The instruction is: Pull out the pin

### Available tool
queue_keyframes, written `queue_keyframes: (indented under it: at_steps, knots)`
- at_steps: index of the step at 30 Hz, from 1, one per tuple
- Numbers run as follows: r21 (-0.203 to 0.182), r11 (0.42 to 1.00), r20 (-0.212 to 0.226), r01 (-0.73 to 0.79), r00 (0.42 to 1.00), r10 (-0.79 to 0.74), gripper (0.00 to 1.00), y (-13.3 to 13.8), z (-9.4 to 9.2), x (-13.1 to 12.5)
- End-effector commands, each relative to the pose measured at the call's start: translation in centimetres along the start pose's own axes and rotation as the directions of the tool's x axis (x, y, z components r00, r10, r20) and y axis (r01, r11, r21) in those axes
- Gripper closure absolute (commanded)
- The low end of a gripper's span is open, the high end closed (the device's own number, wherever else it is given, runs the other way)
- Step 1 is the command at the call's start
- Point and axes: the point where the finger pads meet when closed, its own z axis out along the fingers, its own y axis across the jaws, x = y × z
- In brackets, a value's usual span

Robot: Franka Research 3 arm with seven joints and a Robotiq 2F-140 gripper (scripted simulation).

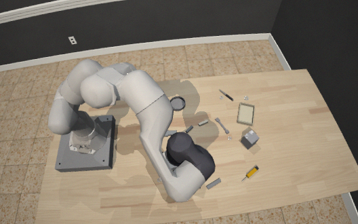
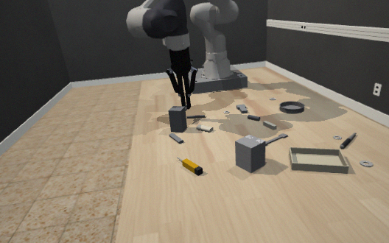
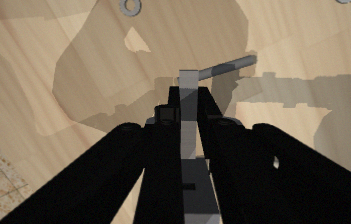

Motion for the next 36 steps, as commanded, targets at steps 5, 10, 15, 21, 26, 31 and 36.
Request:
queue_keyframes:
  at_steps: [5,10,15,21,26,31,36]
  knots:
    - [0.003,1.000,0.005,0.012,1.000,-0.012,0.90,-0.04,-0.10,-0.04]
    - [0.003,1.000,0.005,0.012,1.000,-0.012,0.90,-0.04,-0.10,-0.04]
    - [0.003,1.000,0.004,0.012,1.000,-0.012,0.90,-0.02,-0.09,-0.01]
    - [0.003,1.000,0.004,0.012,1.000,-0.012,0.90,-0.01,-0.09,-0.01]
    - [0.003,1.000,0.003,0.012,1.000,-0.012,0.90,-0.01,-0.08,0.19]
    - [0.002,1.000,0.001,0.012,1.000,-0.012,0.90,-0.01,-0.06,0.51]
    - [0.002,1.000,0.001,0.012,1.000,-0.012,0.90,-0.12,-0.06,0.53]
